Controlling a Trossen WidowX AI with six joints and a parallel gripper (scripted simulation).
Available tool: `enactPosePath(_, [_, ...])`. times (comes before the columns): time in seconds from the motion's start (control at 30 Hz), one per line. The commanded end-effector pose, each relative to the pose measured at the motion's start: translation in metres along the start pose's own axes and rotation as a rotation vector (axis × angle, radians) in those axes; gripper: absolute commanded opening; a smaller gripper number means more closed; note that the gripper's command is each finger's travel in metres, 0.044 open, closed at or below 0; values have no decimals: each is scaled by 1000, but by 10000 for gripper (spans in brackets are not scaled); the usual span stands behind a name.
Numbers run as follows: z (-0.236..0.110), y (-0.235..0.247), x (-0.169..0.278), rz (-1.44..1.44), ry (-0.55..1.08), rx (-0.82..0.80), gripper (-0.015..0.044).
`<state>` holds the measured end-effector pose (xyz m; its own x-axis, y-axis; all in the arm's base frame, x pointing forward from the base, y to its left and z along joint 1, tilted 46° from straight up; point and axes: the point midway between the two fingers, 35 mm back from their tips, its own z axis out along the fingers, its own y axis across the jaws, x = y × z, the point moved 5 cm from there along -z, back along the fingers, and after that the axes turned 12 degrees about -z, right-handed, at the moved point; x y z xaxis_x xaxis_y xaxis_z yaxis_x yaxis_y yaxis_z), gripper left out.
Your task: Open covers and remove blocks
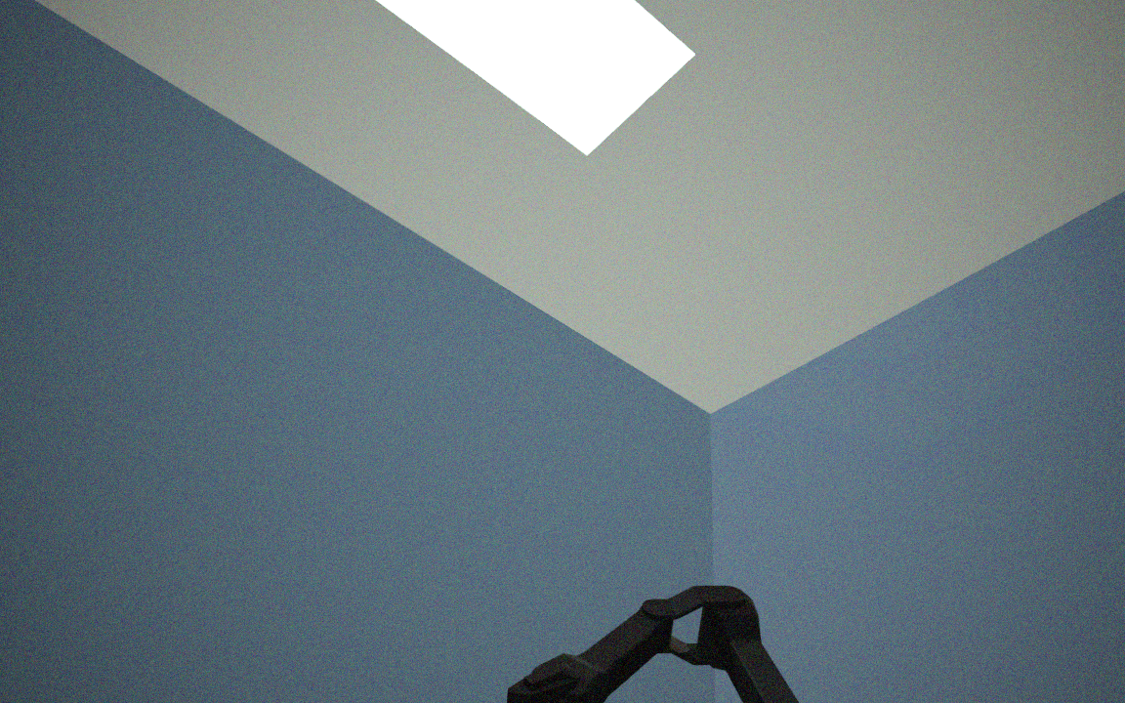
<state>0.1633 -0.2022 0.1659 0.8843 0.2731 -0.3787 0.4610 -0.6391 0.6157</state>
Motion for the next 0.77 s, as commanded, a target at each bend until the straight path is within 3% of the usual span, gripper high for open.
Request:
enactPosePath(0.0, [-13, 2, 1, 6, 2, -4, 440])
enactPosePath(0.73, [-69, 3, -2, -2, 14, -17, 440])
